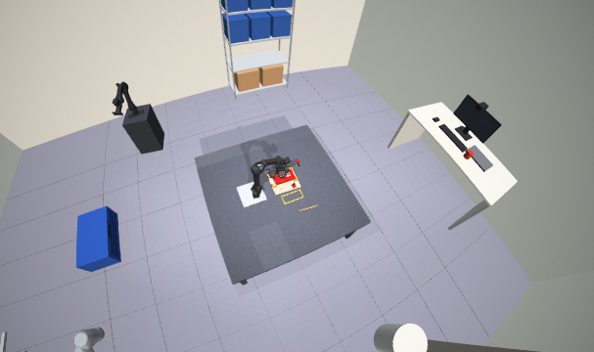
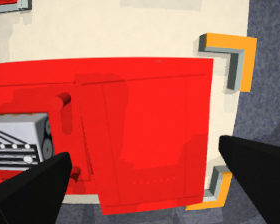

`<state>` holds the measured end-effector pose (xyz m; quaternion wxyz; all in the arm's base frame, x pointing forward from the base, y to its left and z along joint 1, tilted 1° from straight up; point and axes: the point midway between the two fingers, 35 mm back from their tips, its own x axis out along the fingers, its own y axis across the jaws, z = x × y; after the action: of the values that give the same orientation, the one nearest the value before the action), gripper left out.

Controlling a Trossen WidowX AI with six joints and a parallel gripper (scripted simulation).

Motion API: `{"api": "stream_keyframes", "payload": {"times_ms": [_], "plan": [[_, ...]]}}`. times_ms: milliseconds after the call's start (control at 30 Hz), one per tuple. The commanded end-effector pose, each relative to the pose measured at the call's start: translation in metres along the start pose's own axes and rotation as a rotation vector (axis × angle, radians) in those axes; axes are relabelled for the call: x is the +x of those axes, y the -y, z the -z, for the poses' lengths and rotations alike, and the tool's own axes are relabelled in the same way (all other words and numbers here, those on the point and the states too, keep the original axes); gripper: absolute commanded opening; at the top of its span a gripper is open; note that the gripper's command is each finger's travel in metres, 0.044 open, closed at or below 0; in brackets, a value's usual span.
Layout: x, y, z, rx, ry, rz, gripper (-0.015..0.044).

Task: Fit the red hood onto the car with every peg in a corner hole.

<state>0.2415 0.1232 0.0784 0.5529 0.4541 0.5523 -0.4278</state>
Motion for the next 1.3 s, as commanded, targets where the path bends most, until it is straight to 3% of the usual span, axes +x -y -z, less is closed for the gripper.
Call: {"api": "stream_keyframes", "payload": {"times_ms": [0,967,1067,1267], "plan": [[0.004,0.002,-0.001,0.003,0.007,0.005,0.0440],[0.017,0.002,-0.001,0.003,0.007,0.005,0.0440],[0.014,0.000,0.000,0.000,0.000,0.000,0.0361],[0.014,0.000,0.000,0.000,0.000,0.000,0.0321]]}}
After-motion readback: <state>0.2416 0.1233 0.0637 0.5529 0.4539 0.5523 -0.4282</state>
